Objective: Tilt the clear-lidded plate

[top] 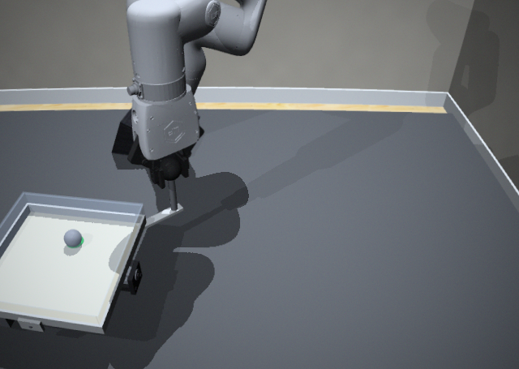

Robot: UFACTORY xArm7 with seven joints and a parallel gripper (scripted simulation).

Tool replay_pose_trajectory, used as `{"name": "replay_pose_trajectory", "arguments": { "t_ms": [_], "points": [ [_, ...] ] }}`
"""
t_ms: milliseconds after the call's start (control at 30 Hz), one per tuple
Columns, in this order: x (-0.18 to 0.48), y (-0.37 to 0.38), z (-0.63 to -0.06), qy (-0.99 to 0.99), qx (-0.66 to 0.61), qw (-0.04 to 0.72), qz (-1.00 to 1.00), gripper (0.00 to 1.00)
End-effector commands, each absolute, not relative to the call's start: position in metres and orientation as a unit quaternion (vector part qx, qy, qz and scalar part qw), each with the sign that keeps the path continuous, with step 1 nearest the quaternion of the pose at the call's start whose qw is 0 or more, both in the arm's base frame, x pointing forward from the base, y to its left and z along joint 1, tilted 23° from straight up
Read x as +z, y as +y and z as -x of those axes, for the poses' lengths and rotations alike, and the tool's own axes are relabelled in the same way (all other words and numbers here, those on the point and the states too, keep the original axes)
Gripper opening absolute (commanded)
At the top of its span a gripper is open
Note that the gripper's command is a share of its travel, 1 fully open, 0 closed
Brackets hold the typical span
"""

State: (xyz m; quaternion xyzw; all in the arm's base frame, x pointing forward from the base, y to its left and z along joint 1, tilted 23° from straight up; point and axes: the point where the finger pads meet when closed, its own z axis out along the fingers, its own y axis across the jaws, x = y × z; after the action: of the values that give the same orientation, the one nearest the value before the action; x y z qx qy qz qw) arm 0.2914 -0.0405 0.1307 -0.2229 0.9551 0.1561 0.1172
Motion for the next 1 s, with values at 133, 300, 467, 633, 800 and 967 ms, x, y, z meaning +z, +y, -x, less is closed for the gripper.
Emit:
{"name": "replay_pose_trajectory", "arguments": {
  "t_ms": [133, 300, 467, 633, 800, 967],
  "points": [
    [0.1325, -0.0412, -0.2935, 0.955, 0.155, 0.12, 0.223, 0.0],
    [0.1315, -0.0419, -0.2914, 0.955, 0.155, 0.12, 0.223, 0.0],
    [0.1315, -0.0419, -0.2913, 0.955, 0.155, 0.12, 0.223, 0.0],
    [0.1315, -0.0419, -0.2913, 0.955, 0.155, 0.12, 0.223, 0.0],
    [0.1322, -0.0417, -0.2924, 0.955, 0.155, 0.12, 0.223, 0.0],
    [0.1331, -0.0415, -0.2937, 0.955, 0.155, 0.12, 0.223, 0.0]
  ]
}}
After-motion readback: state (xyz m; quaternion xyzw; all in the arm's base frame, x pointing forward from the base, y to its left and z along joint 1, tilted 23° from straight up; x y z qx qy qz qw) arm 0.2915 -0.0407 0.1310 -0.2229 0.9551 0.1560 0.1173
